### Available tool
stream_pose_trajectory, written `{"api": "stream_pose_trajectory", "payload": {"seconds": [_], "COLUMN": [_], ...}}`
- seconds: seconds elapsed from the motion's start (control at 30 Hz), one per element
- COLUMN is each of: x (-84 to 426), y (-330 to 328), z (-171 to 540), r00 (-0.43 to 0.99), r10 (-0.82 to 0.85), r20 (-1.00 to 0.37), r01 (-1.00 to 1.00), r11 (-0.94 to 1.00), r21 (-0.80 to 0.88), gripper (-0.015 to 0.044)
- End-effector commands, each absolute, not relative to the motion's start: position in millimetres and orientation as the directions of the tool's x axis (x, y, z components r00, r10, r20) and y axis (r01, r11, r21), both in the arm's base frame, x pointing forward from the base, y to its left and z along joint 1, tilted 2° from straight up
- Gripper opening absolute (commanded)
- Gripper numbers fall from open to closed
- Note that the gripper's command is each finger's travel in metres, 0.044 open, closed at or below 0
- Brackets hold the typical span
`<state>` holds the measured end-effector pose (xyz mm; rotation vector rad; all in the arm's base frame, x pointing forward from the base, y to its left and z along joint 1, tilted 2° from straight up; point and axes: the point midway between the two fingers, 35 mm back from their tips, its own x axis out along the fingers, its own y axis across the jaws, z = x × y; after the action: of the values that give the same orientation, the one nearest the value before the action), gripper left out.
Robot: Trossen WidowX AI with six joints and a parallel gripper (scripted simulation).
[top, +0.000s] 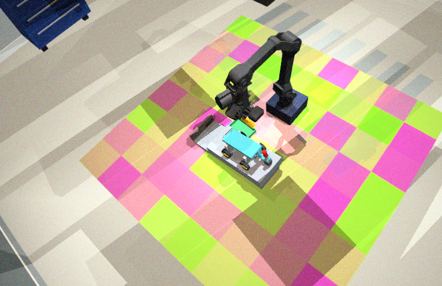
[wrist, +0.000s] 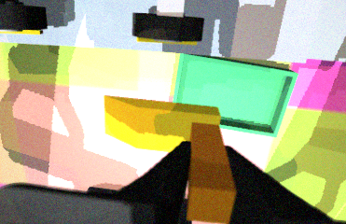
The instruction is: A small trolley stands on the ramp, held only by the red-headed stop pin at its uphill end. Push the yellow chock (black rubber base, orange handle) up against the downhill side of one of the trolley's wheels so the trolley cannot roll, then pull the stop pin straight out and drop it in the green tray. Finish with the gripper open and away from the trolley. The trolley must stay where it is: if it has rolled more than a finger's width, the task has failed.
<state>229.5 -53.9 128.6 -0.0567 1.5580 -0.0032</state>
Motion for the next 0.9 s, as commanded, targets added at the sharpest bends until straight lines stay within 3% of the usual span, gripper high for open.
{"api": "stream_pose_trajectory", "payload": {"seconds": [0.0, 0.53, 0.87], "x": [234.8, 252.3, 252.7], "y": [-69.4, -130.1, -135.0], "z": [129.2, 130.5, 130.6], "r00": [0.018, 0.019, 0.015], "r10": [-0.044, -0.05, 0.063], "r20": [-0.999, -0.999, -0.998], "r01": [-0.038, -0.038, -0.04], "r11": [0.998, 0.998, 0.997], "r21": [-0.044, -0.05, 0.063], "gripper": [0.0, 0.0, 0.0]}}
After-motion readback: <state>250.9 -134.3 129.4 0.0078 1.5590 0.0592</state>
